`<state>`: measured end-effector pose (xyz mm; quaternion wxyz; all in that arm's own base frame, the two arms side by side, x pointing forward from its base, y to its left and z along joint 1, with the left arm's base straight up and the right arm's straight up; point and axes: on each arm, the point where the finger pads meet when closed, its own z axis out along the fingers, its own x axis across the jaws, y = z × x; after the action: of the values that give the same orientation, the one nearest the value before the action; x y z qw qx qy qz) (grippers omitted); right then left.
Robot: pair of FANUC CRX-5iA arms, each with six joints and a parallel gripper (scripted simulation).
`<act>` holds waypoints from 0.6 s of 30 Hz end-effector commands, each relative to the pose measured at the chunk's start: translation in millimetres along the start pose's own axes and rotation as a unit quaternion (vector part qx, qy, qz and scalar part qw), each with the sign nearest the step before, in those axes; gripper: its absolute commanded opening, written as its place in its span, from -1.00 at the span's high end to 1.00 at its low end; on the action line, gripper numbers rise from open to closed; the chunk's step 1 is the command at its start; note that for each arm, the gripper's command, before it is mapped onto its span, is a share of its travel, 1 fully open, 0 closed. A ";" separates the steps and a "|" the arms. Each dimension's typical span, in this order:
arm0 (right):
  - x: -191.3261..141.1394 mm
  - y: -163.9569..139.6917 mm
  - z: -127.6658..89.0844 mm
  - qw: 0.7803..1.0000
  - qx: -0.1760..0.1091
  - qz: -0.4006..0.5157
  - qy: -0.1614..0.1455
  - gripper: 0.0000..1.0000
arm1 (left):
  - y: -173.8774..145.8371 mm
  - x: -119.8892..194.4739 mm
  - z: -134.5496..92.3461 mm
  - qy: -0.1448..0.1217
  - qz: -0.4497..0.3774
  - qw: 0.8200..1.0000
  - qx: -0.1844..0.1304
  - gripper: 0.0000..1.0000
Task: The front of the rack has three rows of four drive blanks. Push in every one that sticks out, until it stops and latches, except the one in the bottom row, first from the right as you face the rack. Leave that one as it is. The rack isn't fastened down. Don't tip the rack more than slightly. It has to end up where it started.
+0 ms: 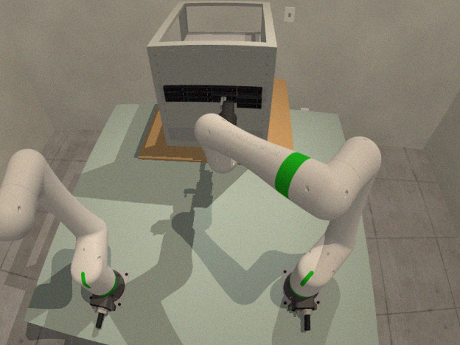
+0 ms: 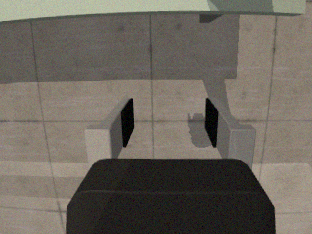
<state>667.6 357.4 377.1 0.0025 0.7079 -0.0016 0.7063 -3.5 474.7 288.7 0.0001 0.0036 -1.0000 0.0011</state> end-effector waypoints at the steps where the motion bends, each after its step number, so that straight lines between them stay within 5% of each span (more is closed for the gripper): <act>1: 1.8 0.0 0.5 1.000 0.000 0.001 0.001 1.00 | 0.3 -0.2 -1.0 0.000 0.000 1.000 -0.001 -1.00; 18: 1.8 0.0 10.1 1.000 0.000 0.001 0.001 1.00 | 0.3 -0.2 -1.0 0.000 0.000 1.000 -0.001 -1.00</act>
<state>677.6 357.3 377.0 0.0025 0.7079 -0.0016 0.7063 -3.5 474.7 288.7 0.0001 0.0036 -1.0000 0.0011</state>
